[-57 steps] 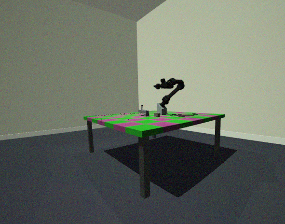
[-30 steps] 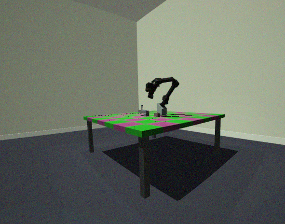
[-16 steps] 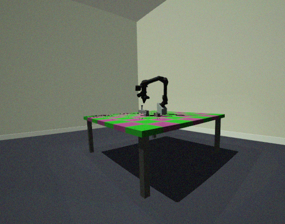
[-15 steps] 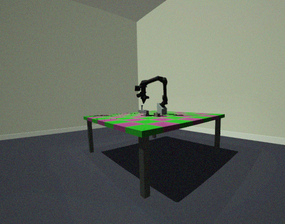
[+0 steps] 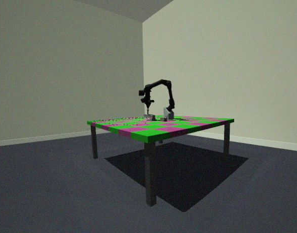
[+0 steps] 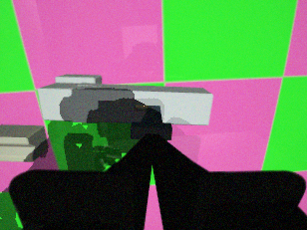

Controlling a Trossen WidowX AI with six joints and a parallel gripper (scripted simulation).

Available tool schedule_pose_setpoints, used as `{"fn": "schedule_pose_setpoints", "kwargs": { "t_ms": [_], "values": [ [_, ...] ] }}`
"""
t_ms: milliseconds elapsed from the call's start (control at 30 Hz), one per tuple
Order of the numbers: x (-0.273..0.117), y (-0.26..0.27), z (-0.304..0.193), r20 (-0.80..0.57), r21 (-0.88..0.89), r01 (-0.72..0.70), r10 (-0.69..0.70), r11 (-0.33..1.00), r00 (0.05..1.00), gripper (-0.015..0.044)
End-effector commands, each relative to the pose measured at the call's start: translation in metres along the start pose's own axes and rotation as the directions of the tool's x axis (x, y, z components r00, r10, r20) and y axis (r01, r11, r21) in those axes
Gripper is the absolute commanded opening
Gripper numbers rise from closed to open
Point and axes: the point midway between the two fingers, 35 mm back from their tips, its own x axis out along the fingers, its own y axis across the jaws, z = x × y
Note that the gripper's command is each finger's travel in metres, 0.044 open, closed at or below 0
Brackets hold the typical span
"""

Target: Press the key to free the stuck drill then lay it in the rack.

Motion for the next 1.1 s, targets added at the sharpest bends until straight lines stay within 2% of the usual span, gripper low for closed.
{"fn": "schedule_pose_setpoints", "kwargs": {
  "t_ms": [0, 1067],
  "values": [
    [0.0063, -0.0001, 0.0009, 0.003, -0.003, -0.007, 0.007, 1.0, 1.0, 0.0],
    [0.0084, 0.0015, -0.0002, 0.004, -0.003, -0.008, 0.008, 1.0, 1.0, 0.0]
  ]
}}
